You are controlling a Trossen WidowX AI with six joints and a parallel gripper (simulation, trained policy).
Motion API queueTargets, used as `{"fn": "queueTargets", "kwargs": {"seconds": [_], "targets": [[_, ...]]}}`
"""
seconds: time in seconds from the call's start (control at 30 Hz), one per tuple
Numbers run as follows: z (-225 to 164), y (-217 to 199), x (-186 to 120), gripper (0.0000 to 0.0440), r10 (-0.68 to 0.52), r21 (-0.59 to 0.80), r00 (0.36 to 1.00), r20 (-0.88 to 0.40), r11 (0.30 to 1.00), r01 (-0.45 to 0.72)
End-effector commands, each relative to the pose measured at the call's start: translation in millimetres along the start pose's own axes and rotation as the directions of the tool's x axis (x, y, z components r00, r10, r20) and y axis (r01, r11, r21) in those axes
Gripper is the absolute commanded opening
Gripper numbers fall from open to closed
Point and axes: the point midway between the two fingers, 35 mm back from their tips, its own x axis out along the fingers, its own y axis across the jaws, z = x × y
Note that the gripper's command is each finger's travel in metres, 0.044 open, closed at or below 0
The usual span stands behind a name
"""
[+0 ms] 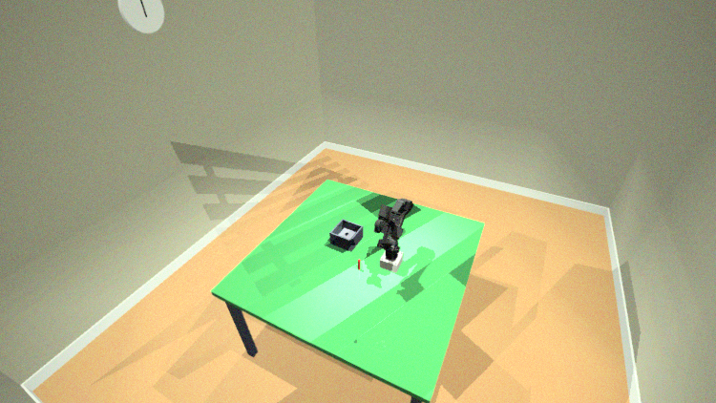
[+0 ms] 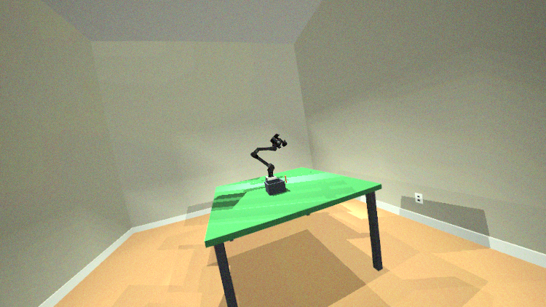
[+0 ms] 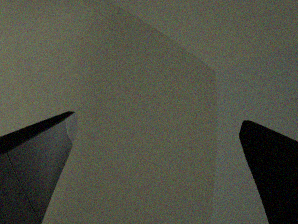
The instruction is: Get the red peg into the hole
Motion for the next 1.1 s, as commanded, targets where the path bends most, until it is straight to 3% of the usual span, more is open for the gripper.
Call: {"fn": "queueTargets", "kwargs": {"seconds": [0.0, 0.53, 1.07], "targets": [[-11, 5, -2, 0.0440, 0.033, 0.065, 0.998, -0.054, 0.997, -0.029], [-70, 47, -30, 0.0440, 0.253, 0.471, 0.905, -0.341, 0.879, -0.068], [-114, 87, -80, 0.0440, 0.459, 0.735, 0.692, -0.558, 0.660, 0.155]]}}
